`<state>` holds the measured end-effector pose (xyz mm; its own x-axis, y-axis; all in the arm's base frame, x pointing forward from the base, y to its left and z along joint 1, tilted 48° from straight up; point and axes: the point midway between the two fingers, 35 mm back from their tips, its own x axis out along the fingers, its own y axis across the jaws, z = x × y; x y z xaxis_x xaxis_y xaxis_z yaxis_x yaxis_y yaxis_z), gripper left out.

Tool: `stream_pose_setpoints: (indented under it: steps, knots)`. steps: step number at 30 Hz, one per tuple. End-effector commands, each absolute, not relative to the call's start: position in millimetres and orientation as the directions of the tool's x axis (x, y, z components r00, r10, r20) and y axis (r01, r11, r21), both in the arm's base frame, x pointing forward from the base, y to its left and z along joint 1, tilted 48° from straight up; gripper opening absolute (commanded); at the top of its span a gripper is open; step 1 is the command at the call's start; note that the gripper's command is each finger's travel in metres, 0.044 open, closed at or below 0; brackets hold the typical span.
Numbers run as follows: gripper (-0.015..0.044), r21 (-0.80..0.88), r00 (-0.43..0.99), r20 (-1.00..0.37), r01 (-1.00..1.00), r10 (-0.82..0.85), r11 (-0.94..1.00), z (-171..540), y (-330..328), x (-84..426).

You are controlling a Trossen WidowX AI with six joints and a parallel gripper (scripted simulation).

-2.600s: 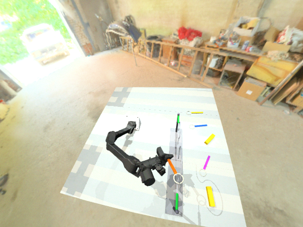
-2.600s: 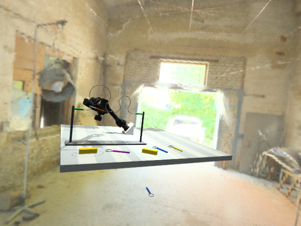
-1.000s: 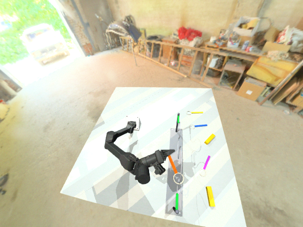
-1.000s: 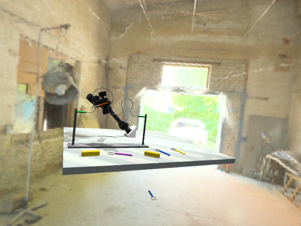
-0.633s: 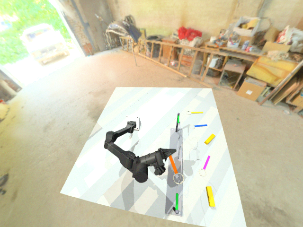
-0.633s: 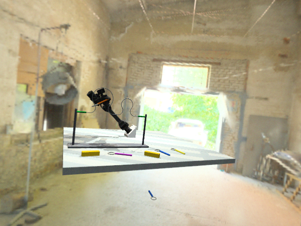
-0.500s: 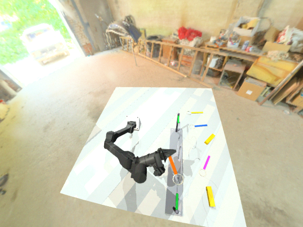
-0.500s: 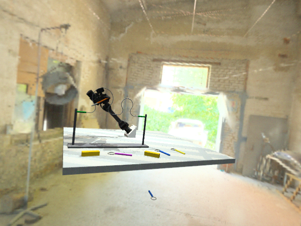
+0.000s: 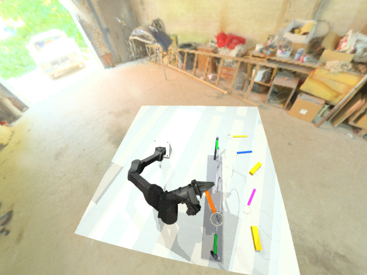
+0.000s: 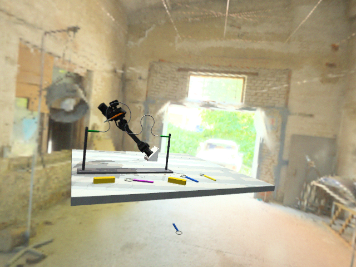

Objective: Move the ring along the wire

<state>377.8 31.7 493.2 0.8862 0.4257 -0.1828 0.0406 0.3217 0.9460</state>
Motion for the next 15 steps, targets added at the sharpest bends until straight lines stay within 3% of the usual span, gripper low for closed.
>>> stream_pose_setpoints:
  steps: [1, 15]
  knots:
    - [-0.0150, 0.934, 0.886, -0.198, 0.040, 0.419, 0.356, 493.9, 31.8, 380.0]
    - [-0.0150, 0.865, 0.886, -0.262, 0.040, 0.382, 0.500, 489.6, 29.9, 380.2]
